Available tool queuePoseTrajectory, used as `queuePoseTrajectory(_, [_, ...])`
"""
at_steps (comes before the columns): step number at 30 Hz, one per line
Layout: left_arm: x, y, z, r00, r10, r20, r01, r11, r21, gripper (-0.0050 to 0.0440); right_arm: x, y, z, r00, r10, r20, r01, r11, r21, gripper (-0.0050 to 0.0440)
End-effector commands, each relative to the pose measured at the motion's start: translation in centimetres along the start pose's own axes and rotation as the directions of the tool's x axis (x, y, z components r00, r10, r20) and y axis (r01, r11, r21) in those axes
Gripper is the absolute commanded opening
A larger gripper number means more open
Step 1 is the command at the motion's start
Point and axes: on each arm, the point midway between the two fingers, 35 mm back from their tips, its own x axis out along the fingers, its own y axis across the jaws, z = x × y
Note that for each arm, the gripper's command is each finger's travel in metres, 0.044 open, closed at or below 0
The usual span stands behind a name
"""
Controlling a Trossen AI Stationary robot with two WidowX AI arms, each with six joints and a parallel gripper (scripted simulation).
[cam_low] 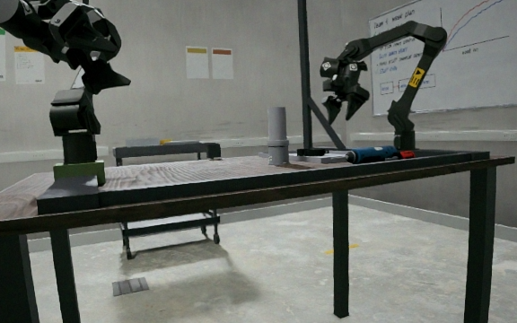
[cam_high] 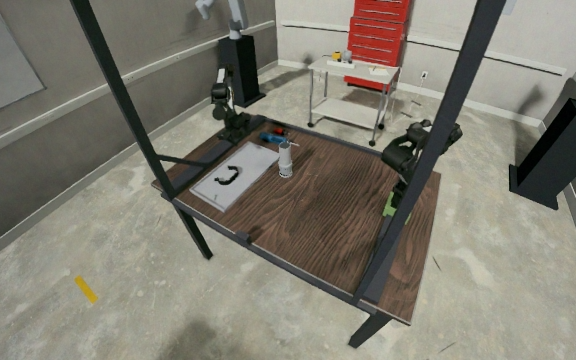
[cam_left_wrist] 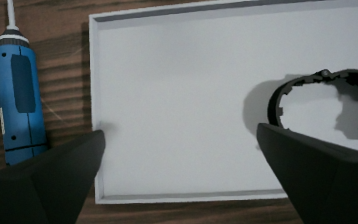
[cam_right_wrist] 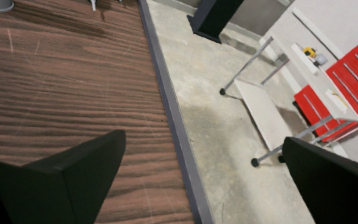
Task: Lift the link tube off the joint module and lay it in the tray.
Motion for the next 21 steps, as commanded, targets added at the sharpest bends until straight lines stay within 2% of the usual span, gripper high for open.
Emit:
queuePoseTrajectory(1, [-0.28, -0.1, 0.25, 1.0, -0.009, 0.009, 0.009, 1.0, -0.005, 0.044, -0.11, -0.21, 0.19, 1.0, -0.005, -0.001, 0.005, 1.0, -0.01, 0.044])
queuePoseTrajectory(21, [-0.46, -0.25, 0.69, 1.0, -0.018, 0.011, 0.018, 1.0, -0.006, 0.044, -0.12, -0.41, 0.44, 1.0, 0.003, -0.006, -0.003, 1.0, -0.015, 0.044])
